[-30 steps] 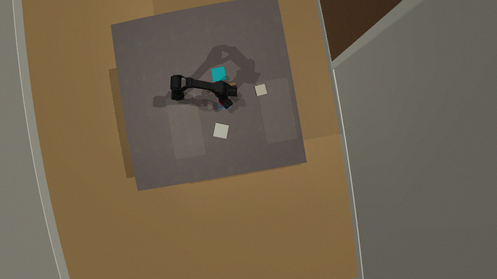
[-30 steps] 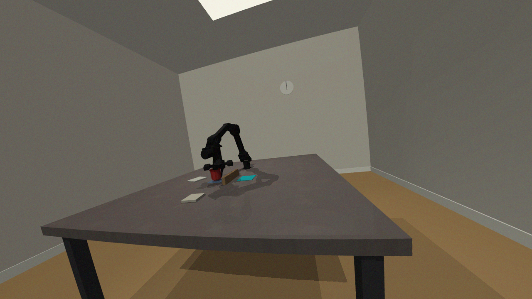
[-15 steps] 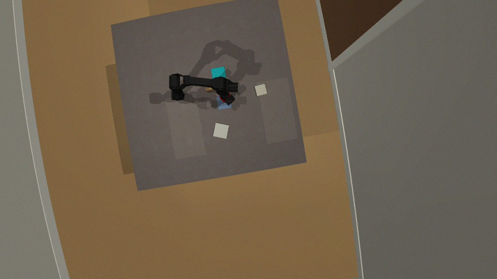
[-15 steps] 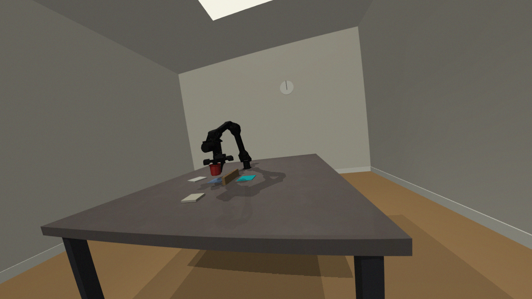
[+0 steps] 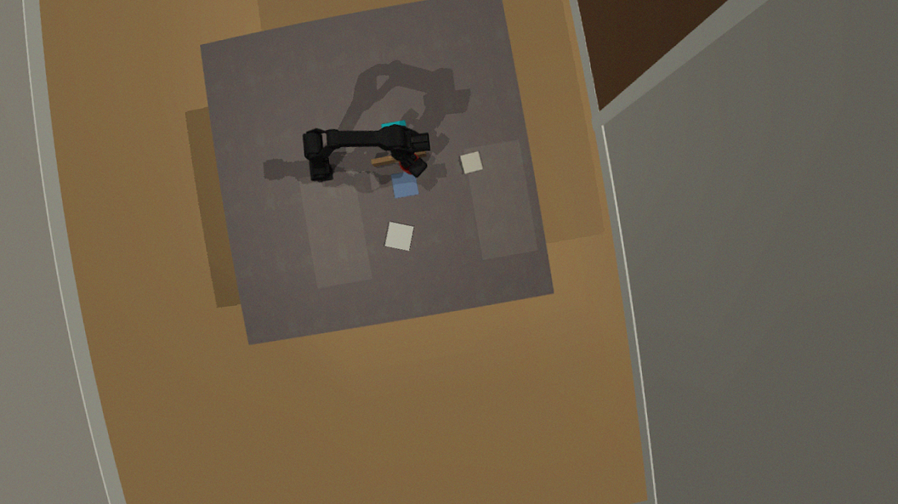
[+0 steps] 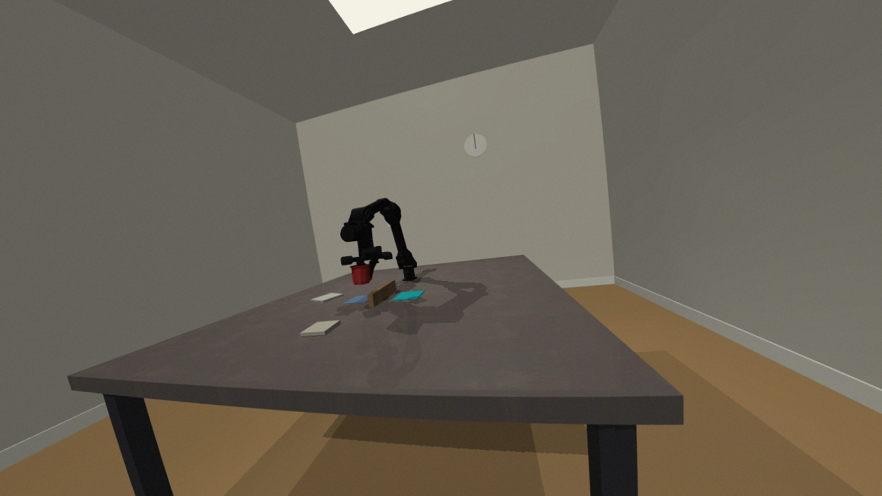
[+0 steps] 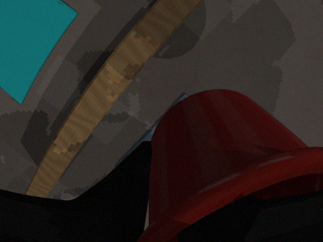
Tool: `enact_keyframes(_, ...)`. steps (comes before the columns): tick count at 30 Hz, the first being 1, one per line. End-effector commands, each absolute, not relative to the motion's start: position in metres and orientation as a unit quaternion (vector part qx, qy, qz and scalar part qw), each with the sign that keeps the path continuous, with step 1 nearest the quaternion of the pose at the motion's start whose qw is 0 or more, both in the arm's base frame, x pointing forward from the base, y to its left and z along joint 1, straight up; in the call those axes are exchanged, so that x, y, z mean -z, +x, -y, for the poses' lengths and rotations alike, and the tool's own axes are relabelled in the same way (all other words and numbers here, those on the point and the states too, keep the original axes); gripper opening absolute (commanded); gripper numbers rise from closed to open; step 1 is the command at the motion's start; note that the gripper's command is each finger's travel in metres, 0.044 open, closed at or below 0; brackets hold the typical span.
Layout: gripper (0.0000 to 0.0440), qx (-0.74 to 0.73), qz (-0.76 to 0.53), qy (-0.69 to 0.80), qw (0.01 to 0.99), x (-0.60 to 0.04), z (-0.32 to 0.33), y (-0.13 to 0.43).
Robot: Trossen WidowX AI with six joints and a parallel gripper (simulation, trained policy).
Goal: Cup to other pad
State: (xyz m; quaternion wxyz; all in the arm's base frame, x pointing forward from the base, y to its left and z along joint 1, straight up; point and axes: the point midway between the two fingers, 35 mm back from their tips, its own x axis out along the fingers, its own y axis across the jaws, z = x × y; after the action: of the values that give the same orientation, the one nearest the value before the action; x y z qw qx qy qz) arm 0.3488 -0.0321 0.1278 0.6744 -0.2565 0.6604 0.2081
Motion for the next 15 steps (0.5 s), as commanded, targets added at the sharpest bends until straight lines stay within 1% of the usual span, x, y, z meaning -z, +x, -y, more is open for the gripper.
enact_keyframes(1, 0.0000, -0.214, -0.644, -0.265, 0.685, -0.138, 0.015, 0.354)
enact_keyframes(15, 0.0000, -0.235, -0.610, -0.290, 0.699, -0.144, -0.038, 0.364)
